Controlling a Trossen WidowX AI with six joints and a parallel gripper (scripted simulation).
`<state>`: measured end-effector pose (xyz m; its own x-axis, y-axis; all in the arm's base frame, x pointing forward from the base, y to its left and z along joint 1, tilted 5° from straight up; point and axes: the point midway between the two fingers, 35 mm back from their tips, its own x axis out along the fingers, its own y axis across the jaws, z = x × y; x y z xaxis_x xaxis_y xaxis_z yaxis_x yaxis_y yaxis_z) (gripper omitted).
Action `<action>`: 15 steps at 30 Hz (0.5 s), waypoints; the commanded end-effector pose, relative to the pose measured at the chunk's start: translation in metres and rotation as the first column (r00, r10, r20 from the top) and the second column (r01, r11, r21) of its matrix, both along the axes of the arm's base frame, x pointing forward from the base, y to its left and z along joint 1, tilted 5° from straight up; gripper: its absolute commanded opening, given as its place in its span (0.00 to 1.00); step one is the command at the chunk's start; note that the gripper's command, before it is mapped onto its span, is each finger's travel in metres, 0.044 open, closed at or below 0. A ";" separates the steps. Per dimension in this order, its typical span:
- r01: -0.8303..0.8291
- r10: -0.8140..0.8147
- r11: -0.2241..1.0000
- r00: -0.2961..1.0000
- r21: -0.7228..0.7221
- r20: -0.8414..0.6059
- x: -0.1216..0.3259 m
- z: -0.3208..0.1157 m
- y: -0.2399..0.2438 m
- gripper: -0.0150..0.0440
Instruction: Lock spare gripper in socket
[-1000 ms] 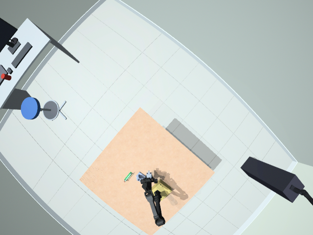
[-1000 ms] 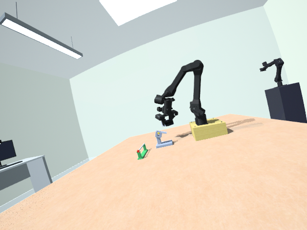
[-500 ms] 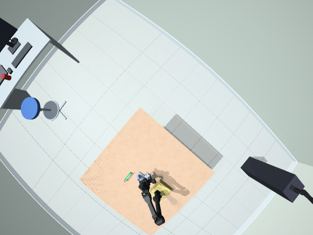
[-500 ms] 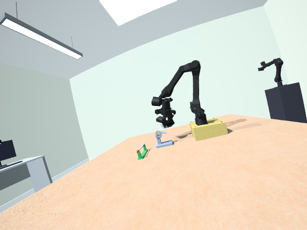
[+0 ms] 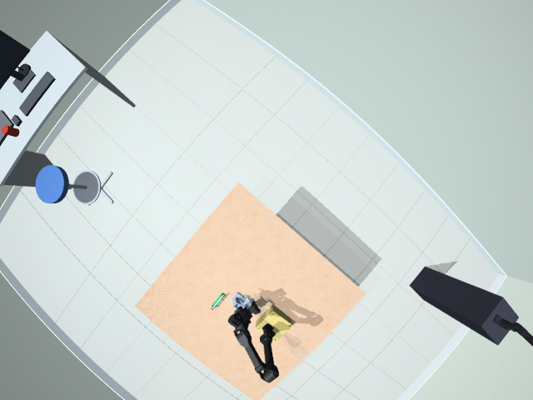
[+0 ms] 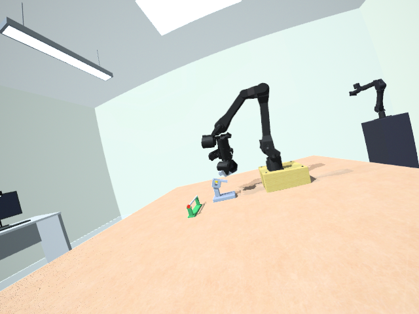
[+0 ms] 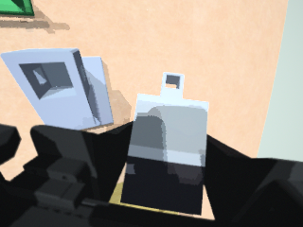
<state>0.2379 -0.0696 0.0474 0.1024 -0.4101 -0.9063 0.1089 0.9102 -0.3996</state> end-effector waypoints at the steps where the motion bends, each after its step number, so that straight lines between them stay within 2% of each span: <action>1: -0.103 0.099 0.993 0.993 -0.054 -0.069 0.002 0.005 0.005 0.25; 15: -0.448 0.383 0.882 0.862 -0.146 -0.332 0.003 0.016 0.028 0.25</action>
